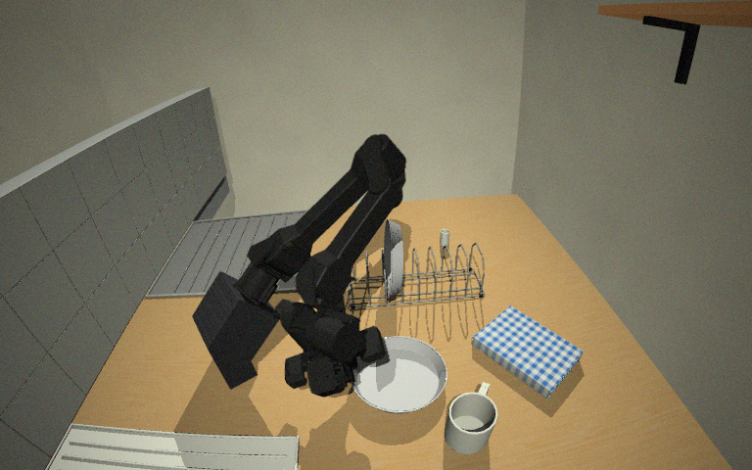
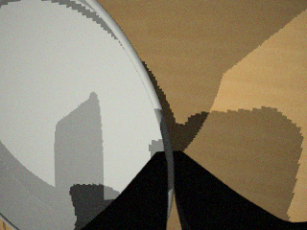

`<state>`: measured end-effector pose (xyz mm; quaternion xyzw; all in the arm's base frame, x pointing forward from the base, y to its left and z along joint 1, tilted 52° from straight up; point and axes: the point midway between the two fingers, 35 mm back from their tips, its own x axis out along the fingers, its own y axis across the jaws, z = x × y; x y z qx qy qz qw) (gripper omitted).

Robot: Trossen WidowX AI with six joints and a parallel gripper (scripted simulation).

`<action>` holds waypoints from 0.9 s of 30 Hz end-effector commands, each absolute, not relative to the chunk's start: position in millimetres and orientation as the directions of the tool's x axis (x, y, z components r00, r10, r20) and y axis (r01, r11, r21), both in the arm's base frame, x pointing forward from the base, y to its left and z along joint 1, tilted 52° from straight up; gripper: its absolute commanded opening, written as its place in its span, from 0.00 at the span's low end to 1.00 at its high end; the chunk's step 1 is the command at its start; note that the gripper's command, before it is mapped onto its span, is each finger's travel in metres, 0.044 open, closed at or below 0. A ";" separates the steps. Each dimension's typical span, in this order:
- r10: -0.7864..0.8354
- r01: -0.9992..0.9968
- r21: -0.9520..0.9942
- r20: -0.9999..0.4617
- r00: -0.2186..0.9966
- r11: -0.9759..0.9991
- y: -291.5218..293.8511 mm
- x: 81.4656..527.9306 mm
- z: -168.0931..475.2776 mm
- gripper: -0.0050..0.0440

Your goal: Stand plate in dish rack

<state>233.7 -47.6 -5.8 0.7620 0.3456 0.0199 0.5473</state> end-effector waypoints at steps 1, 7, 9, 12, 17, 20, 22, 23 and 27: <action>0.548 0.516 0.845 -0.368 0.751 -0.140 -52.5 234.4 -2.5 0.10; 0.552 0.528 0.839 -0.381 0.742 -0.131 -53.3 233.2 0.6 0.10; 0.554 0.534 0.836 -0.387 0.737 -0.127 -53.6 232.6 2.1 0.10; 0.557 0.541 0.832 -0.394 0.731 -0.121 -53.9 231.7 4.5 0.10; 0.559 0.545 0.830 -0.399 0.727 -0.118 -54.0 231.2 5.8 0.10; 0.559 0.553 0.826 -0.408 0.722 -0.112 -55.2 231.3 6.8 0.10; 0.559 0.553 0.826 -0.408 0.722 -0.112 -55.2 231.3 6.8 0.10; 0.559 0.557 0.823 -0.413 0.719 -0.109 -55.8 231.4 7.4 0.10; 0.560 0.573 0.814 -0.431 0.707 -0.097 -57.9 231.3 10.0 0.10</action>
